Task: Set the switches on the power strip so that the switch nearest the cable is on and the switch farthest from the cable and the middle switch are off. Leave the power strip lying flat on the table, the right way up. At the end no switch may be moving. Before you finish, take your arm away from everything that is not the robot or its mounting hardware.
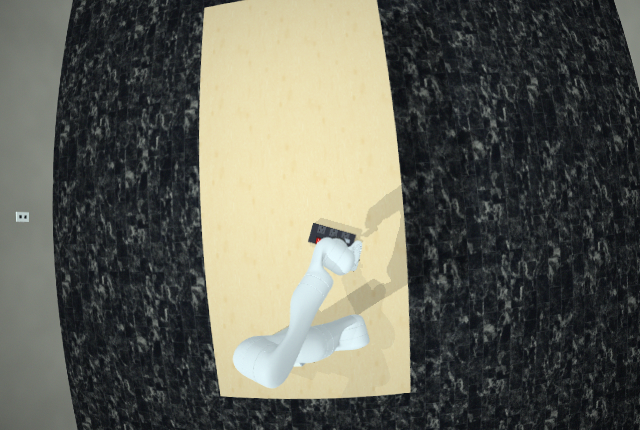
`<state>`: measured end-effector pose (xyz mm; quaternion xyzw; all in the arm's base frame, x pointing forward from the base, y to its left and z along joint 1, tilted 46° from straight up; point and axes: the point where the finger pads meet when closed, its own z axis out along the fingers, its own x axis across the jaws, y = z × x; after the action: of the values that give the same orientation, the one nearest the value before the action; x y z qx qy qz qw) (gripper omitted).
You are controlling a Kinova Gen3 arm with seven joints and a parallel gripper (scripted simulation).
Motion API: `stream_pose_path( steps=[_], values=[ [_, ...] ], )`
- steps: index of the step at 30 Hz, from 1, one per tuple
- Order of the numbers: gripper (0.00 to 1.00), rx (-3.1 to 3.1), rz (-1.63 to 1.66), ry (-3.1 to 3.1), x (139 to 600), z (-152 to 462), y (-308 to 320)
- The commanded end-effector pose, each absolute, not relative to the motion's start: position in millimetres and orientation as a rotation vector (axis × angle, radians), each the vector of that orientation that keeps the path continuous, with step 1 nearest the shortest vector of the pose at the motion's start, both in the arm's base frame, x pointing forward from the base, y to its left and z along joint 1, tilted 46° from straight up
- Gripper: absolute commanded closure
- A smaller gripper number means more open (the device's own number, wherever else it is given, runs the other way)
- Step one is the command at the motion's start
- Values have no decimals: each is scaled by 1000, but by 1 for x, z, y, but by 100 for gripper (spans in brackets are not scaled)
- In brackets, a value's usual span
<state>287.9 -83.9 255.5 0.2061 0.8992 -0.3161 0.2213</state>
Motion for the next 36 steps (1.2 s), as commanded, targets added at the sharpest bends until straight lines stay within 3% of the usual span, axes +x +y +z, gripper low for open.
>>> stream_pose_path(
  steps=[1,36],
  values=[
    [0,547,-875,2481,289,263,-73],
    [0,553,-876,2482,277,291,-46]
  ],
)
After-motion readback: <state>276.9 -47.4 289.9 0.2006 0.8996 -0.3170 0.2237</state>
